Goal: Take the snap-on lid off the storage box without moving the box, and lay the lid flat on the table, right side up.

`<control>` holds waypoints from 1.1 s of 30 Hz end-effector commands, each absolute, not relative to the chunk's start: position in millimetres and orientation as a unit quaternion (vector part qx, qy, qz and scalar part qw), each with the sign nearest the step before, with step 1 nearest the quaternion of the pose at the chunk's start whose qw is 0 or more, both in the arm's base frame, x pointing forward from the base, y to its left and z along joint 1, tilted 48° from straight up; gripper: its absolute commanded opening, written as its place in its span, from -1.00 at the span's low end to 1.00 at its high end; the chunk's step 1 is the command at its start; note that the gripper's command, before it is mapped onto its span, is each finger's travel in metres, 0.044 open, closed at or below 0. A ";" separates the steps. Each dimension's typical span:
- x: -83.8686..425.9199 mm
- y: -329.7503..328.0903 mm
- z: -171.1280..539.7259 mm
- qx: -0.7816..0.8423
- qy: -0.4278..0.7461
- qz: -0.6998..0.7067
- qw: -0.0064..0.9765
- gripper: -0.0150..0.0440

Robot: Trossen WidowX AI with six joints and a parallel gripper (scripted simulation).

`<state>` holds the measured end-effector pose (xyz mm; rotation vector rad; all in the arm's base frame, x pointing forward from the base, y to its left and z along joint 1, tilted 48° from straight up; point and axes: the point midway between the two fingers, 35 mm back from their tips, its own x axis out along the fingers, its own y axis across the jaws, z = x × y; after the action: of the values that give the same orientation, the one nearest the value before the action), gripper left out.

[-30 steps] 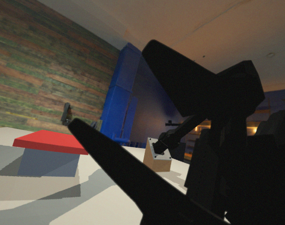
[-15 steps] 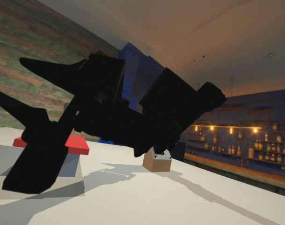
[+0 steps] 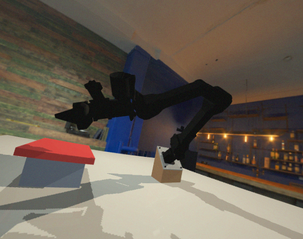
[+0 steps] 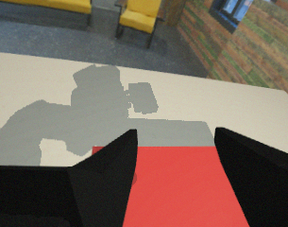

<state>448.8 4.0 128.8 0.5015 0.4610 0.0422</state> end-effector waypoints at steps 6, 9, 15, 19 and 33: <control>372.2 -60.9 63.9 0.616 0.350 -0.043 0.704 0.31; 338.3 -75.0 55.4 0.744 0.361 -0.067 0.558 0.31; 303.9 -84.0 56.6 0.857 0.350 -0.080 0.369 0.31; 302.6 -84.3 56.8 0.861 0.349 -0.080 0.361 0.31; 304.9 -60.1 28.8 0.860 0.351 -0.082 0.362 0.31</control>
<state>306.2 -77.4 47.1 2.2025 0.8880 -0.1972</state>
